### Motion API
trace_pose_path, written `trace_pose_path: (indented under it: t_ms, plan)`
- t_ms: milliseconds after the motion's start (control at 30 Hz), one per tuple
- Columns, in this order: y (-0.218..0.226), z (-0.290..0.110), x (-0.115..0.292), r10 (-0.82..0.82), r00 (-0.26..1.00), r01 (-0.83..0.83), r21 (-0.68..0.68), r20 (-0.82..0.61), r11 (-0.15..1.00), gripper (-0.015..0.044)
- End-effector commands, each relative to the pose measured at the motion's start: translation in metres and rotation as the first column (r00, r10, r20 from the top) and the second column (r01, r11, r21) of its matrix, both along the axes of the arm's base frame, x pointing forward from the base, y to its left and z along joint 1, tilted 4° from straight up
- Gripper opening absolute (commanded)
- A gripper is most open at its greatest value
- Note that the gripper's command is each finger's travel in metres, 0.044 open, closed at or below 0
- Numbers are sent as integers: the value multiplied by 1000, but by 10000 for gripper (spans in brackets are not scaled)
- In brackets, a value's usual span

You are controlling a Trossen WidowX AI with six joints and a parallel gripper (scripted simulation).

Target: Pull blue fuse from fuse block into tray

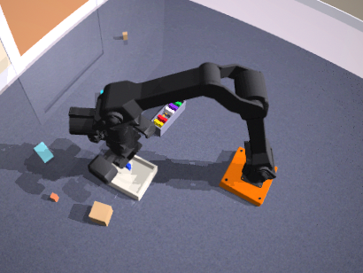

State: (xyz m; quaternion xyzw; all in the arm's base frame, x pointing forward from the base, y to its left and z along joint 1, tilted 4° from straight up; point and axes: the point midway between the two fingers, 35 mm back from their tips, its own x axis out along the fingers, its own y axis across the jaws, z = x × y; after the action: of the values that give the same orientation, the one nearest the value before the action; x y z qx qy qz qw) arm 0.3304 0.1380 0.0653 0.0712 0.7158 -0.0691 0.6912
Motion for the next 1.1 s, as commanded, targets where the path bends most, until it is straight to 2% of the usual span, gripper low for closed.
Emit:
trace_pose_path:
  t_ms: [0,200,633,767,1067]
  plan:
    - [0,-6,-1,-5,1000,5,1,-1,1000,0]
    - [0,-14,-2,-5,1000,5,1,-2,1000,0]
    - [0,-9,-1,0,1000,0,0,-1,1000,330]
    - [0,24,0,-5,1000,5,1,-1,1000,330]
    - [0,27,0,-5,1000,5,1,-1,1000,330]
